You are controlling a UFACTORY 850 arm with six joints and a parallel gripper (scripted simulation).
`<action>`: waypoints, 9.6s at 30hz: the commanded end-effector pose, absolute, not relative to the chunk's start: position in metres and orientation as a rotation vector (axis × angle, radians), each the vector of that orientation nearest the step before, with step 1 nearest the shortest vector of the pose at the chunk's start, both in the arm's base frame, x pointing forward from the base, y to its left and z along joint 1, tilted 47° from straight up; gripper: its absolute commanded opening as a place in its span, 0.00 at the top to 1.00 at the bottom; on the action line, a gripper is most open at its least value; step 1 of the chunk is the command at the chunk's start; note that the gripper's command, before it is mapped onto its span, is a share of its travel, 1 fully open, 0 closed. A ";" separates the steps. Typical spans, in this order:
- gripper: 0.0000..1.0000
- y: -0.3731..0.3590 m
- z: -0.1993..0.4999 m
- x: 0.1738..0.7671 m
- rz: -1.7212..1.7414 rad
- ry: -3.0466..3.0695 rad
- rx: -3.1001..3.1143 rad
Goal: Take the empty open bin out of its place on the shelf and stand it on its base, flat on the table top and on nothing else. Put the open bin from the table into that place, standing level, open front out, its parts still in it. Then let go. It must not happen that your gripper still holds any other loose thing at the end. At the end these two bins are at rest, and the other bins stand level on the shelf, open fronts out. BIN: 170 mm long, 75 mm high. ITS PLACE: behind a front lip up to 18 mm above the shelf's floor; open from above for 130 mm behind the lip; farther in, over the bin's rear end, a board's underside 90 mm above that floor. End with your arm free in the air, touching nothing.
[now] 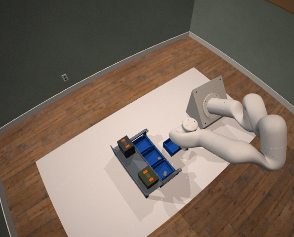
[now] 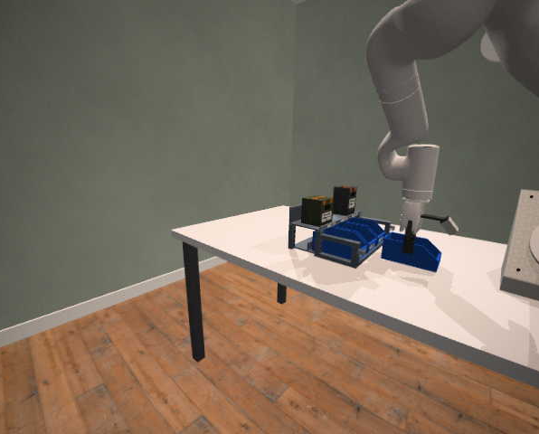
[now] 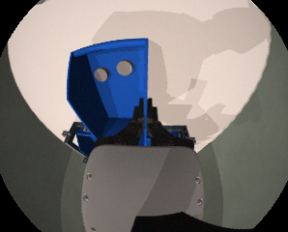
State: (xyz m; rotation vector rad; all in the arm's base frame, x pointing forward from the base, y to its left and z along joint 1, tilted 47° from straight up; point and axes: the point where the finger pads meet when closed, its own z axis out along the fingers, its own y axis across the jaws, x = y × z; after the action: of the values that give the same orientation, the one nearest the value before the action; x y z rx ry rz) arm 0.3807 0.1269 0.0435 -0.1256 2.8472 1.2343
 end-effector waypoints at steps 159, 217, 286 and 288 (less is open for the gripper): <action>0.74 0.064 0.103 0.381 1.233 2.846 -0.125; 1.00 0.035 0.079 0.428 1.147 2.644 -0.637; 0.05 -0.034 -0.033 0.531 0.713 1.651 -1.801; 0.05 -0.034 -0.033 0.531 0.713 1.651 -1.801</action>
State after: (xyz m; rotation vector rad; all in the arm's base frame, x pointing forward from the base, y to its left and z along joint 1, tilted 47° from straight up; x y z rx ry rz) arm 0.5304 -0.0335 -0.0333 -1.8016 1.6505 0.7156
